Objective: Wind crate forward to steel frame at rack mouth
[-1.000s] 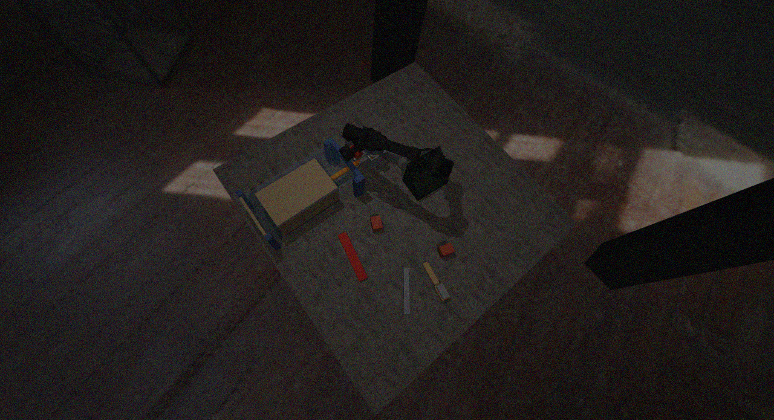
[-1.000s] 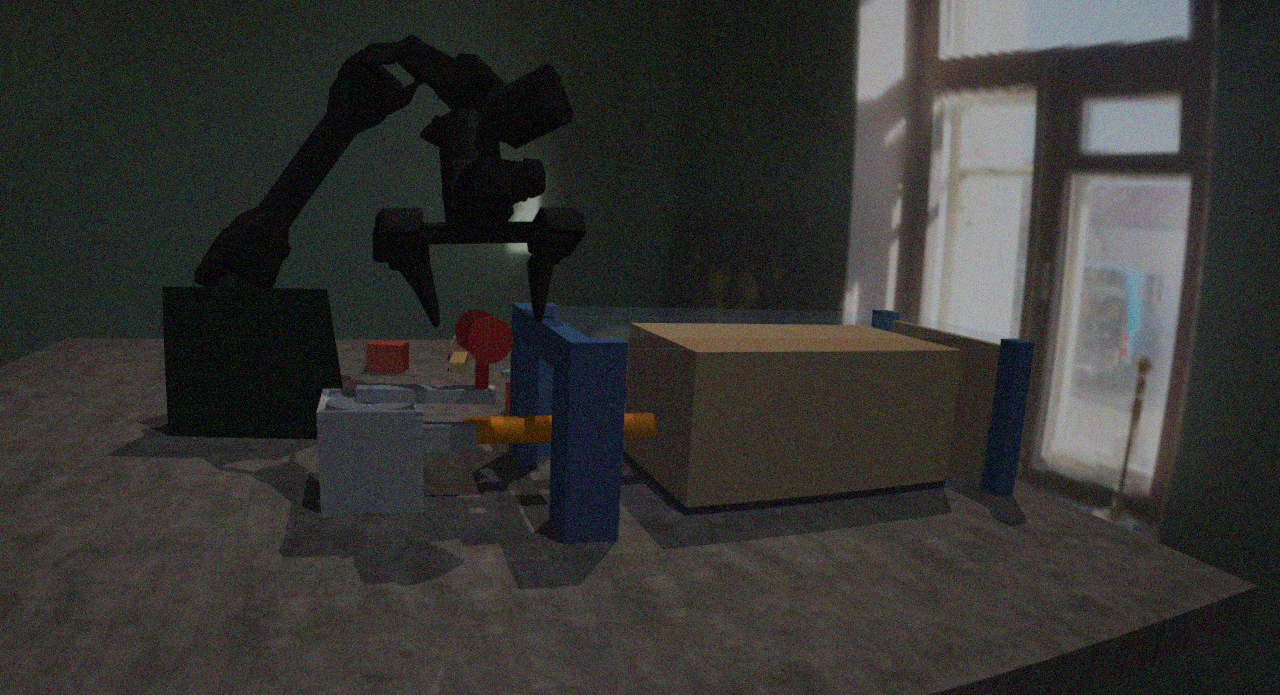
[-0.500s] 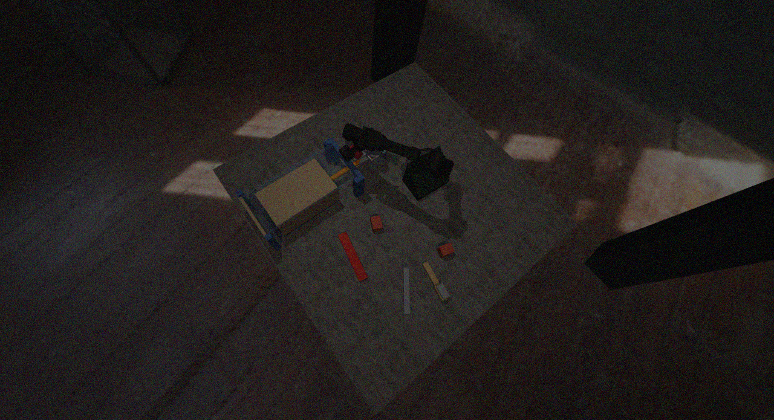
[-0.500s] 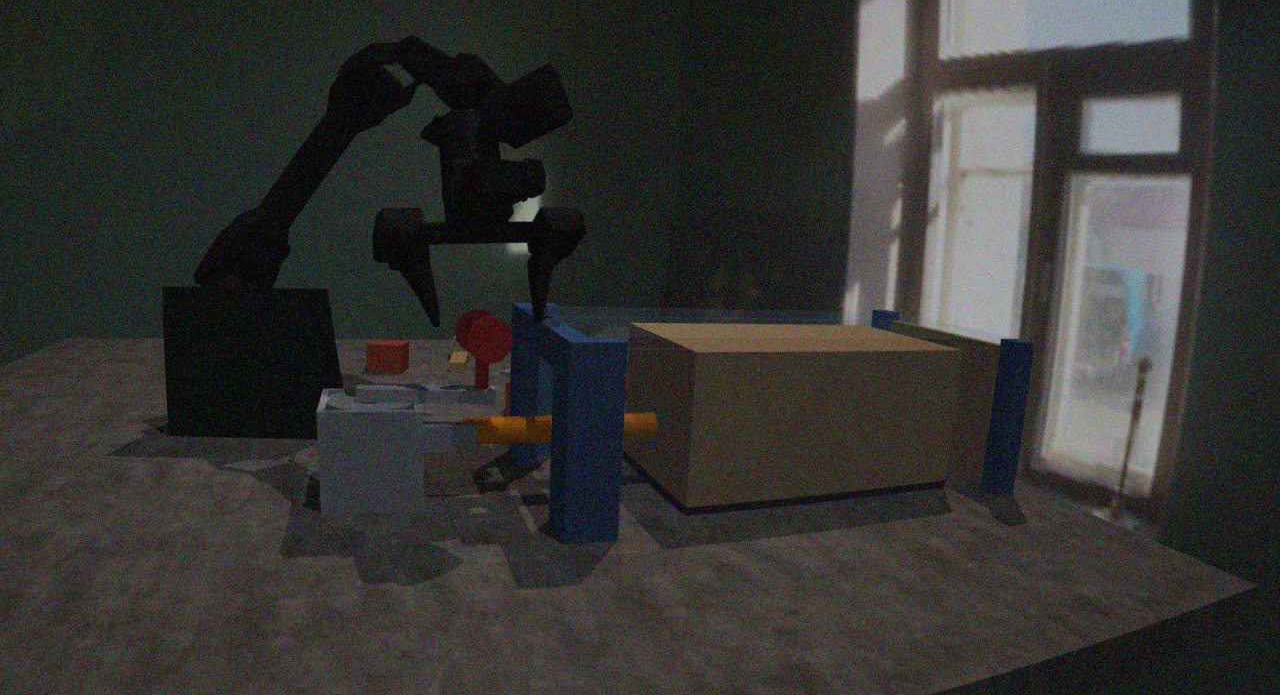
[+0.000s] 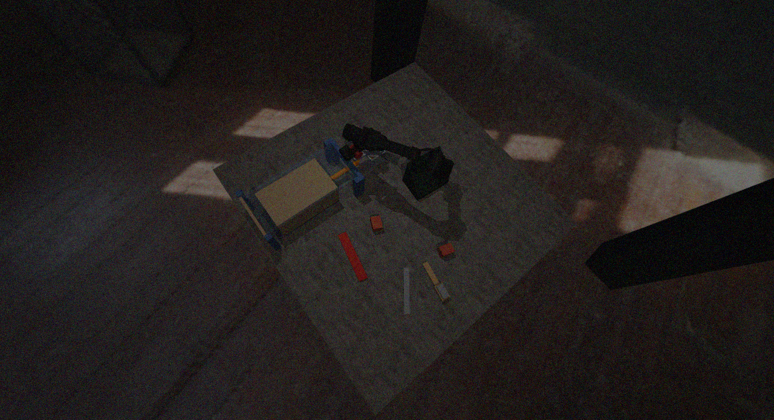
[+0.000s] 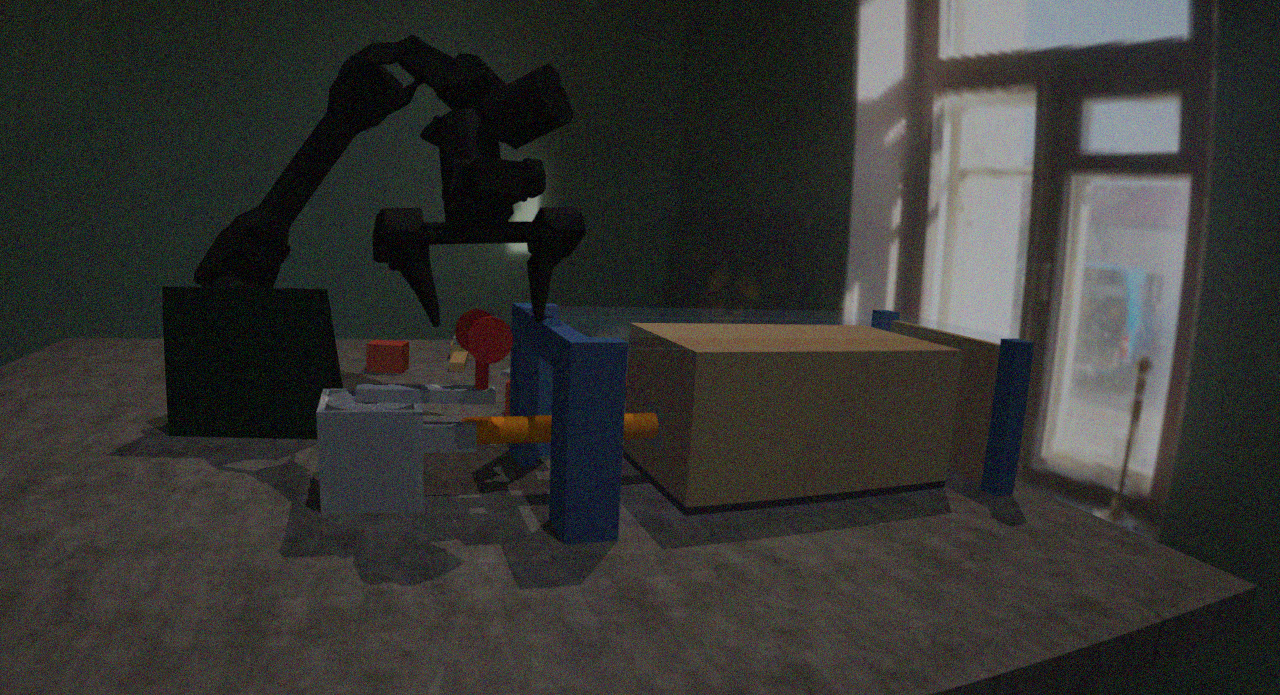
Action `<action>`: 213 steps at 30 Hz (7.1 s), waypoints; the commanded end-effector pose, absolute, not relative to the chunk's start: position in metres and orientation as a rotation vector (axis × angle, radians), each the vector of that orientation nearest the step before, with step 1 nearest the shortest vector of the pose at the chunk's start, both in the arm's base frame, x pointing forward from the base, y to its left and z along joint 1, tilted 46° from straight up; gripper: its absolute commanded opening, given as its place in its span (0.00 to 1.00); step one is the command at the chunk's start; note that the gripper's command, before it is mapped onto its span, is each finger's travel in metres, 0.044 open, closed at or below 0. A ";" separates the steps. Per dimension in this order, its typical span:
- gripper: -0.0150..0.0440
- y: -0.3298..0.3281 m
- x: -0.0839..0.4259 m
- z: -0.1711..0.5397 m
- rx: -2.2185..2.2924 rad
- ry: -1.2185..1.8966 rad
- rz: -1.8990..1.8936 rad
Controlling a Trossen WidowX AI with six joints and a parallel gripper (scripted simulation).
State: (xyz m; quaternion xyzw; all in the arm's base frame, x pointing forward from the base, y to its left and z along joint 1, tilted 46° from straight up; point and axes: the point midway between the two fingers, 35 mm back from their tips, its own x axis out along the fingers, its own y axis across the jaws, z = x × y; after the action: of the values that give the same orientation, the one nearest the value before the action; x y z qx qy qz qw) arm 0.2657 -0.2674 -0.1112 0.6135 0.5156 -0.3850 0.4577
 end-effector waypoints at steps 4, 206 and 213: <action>1.00 -0.247 0.271 -0.126 1.510 1.327 -0.922; 0.25 -0.227 0.271 -0.108 1.511 1.328 -0.922; 0.25 -0.221 0.269 -0.102 1.512 1.329 -0.921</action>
State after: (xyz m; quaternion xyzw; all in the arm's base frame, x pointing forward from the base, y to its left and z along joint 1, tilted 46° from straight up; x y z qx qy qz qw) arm 0.2711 -0.2449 -0.0992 0.6048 0.5191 -0.3846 0.4657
